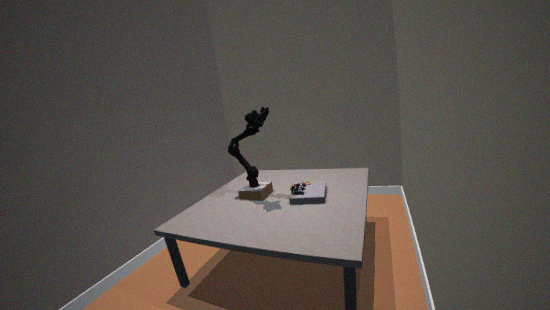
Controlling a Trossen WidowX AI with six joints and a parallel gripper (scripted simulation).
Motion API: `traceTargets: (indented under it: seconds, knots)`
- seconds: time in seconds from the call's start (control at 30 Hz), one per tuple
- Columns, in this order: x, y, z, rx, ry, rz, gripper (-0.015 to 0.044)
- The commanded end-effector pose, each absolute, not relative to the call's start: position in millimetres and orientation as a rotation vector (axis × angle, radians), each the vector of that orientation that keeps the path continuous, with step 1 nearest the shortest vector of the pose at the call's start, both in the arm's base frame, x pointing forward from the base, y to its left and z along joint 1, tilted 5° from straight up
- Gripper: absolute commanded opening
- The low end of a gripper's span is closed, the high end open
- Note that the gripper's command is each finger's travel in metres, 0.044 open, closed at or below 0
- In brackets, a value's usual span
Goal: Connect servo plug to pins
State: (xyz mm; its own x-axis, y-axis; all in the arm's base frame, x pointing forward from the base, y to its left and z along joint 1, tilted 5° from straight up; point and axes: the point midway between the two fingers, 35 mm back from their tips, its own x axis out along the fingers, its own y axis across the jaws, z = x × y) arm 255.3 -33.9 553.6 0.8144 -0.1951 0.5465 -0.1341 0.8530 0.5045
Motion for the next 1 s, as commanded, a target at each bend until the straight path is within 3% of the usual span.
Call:
traceTargets:
  seconds: [0.0, 0.97]
  knots:
    - [268, -30, 528, 0.489, -0.551, -0.045, 0.0115]
    - [313, -4, 354, 0.056, -0.120, -0.018, 0.0115]
